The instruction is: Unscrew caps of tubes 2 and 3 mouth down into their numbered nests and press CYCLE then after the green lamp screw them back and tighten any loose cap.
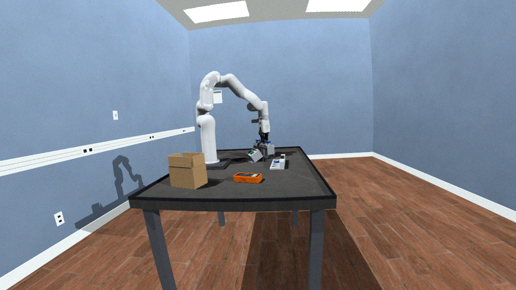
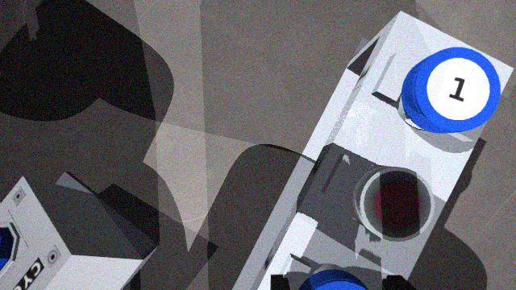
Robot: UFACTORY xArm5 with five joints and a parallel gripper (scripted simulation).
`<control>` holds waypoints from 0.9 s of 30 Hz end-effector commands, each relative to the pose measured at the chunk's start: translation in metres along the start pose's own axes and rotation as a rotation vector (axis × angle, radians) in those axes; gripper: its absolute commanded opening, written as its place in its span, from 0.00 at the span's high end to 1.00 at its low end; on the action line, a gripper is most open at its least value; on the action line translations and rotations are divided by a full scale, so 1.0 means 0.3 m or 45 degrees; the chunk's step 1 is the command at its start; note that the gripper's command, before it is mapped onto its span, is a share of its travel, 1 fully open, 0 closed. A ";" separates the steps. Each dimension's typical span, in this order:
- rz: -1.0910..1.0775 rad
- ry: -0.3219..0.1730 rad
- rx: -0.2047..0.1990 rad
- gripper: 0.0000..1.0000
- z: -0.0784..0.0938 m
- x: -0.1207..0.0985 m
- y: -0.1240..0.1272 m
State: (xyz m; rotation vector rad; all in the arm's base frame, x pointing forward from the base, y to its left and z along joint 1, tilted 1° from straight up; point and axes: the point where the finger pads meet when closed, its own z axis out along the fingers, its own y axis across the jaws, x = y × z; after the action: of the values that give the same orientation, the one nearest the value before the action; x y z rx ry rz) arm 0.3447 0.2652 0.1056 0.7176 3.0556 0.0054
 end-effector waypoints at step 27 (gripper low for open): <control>1.603 -0.017 -0.006 0.54 -0.004 -0.001 0.003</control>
State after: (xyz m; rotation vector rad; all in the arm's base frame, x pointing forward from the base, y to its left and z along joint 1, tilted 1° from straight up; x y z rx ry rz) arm 0.3448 0.2652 0.1056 2.3151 2.1229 0.0076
